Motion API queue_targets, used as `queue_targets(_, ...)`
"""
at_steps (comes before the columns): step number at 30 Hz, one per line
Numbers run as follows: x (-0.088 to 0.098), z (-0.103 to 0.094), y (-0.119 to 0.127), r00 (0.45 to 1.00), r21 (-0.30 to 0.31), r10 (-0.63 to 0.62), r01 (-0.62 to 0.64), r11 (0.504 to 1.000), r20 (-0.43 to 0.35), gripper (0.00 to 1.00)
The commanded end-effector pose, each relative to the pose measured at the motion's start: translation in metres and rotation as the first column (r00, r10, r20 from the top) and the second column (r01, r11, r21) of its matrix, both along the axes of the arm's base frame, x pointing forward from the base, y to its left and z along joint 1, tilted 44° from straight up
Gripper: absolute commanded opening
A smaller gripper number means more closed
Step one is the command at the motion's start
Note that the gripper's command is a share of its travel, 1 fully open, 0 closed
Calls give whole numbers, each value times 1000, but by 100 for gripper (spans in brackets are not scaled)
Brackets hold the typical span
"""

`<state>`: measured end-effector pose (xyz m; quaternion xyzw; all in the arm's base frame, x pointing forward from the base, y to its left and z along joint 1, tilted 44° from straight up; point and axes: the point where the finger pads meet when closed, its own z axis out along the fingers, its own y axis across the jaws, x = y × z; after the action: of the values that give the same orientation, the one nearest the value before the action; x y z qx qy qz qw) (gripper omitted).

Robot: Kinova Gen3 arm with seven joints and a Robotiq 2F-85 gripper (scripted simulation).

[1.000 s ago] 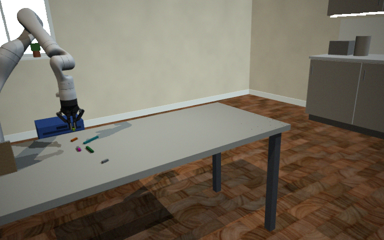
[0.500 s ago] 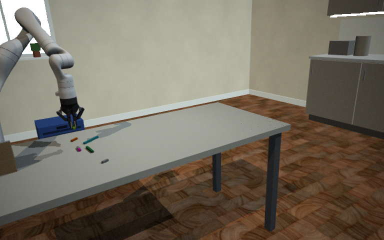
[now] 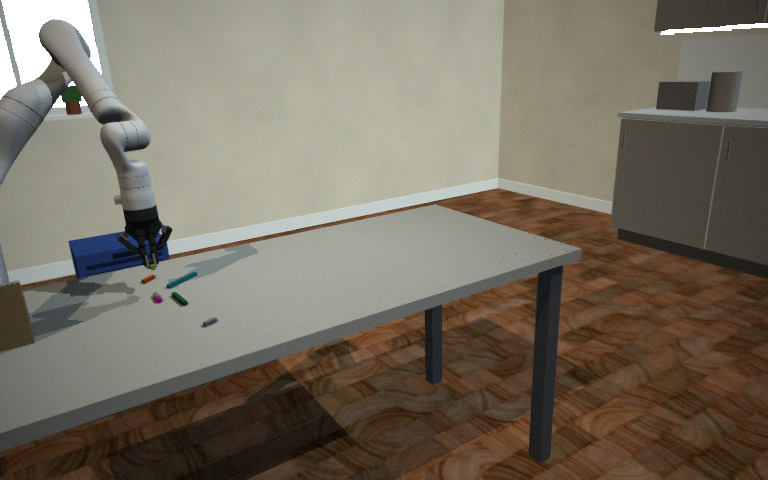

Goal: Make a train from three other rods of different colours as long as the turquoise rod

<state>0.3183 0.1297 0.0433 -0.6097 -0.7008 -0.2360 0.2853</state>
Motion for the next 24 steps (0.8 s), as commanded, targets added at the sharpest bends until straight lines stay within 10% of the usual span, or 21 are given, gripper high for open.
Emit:
queue_targets(1, -7, -11, 10, 1000, 5, 7, -7, 1000, -16, 5)
queue_targets(24, -12, -40, 37, 1000, 5, 7, -7, 1000, -16, 5)
